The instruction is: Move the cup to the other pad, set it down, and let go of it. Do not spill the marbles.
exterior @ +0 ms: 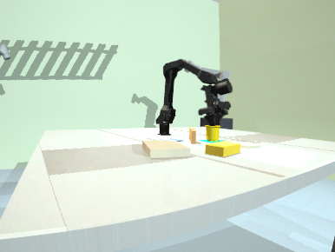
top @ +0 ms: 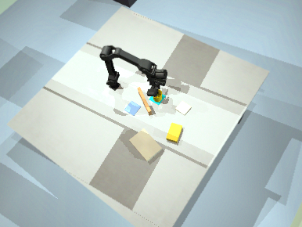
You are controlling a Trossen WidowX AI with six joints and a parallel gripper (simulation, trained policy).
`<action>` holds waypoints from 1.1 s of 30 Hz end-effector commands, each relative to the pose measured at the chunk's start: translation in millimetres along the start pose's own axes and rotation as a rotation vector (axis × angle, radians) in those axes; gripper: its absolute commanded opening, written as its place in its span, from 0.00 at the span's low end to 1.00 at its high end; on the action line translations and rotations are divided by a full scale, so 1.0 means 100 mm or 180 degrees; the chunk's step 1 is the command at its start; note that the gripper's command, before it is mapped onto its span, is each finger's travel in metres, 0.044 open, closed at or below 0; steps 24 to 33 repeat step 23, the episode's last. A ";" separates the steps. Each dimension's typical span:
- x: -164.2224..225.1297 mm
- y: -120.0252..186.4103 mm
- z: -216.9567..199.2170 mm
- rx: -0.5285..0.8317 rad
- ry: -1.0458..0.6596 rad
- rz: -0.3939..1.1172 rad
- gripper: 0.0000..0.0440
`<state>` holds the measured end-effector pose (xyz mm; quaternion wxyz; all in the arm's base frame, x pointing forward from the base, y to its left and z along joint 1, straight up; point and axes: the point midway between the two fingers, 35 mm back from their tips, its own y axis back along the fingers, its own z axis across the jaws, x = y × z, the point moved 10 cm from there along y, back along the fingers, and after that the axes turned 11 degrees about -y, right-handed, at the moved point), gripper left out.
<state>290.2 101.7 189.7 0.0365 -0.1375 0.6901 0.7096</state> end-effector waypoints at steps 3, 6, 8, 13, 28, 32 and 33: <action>0.06 0.10 -0.02 -0.0077 -0.0041 -0.0014 0.42; 0.08 0.18 -0.04 -0.0115 -0.0068 -0.0058 0.45; 0.09 0.24 -0.04 -0.0139 -0.0089 -0.0093 0.47; 0.10 0.40 -0.07 -0.0194 -0.0135 -0.0215 0.53; 0.07 0.70 -0.14 -0.0232 -0.0256 -0.0420 0.98; 0.07 0.70 -0.14 -0.0232 -0.0256 -0.0420 0.98; 0.07 0.70 -0.14 -0.0232 -0.0256 -0.0420 0.98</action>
